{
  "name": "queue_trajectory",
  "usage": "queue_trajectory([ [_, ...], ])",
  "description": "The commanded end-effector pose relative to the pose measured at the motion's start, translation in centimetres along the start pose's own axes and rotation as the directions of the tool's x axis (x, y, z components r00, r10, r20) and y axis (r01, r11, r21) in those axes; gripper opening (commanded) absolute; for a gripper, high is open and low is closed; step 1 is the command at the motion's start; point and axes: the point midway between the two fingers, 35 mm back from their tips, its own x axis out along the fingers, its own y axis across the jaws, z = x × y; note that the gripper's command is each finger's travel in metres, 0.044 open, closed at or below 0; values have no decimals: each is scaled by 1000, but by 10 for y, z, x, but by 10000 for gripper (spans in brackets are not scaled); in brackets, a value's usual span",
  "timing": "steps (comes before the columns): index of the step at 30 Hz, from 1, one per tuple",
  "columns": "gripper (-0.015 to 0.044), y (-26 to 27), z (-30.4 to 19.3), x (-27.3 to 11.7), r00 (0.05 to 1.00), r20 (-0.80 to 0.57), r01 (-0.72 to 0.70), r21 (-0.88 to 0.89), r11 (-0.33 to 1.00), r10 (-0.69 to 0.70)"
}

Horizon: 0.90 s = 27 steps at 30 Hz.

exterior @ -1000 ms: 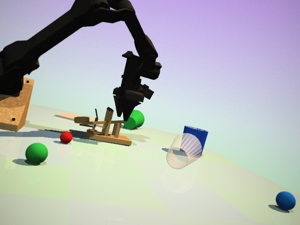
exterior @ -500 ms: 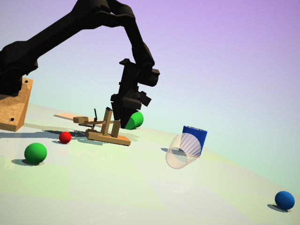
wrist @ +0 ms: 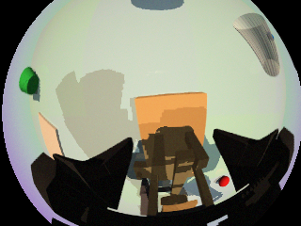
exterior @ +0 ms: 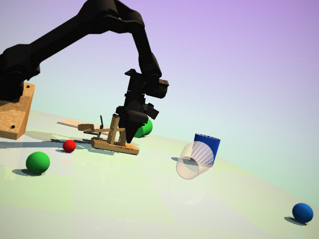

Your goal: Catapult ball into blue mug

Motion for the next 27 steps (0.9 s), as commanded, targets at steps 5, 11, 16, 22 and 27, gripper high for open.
queue_trajectory([
  [5, 309, 0, 0, 0, 1000, 0, 0, 0, 1000, 0],
  [11, 151, 0, 0, 0, 1000, 0, 0, 0, 1000, 0],
  [16, 118, 0, 0, 0, 1000, 0, 0, 0, 1000, 0],
  [22, 0, 0, 0, -47, 1000, 1, 0, -1, 1000, 0],
  [27, 0, 0, 1, -48, 1000, -1, 1, -3, 1000, -1],
])
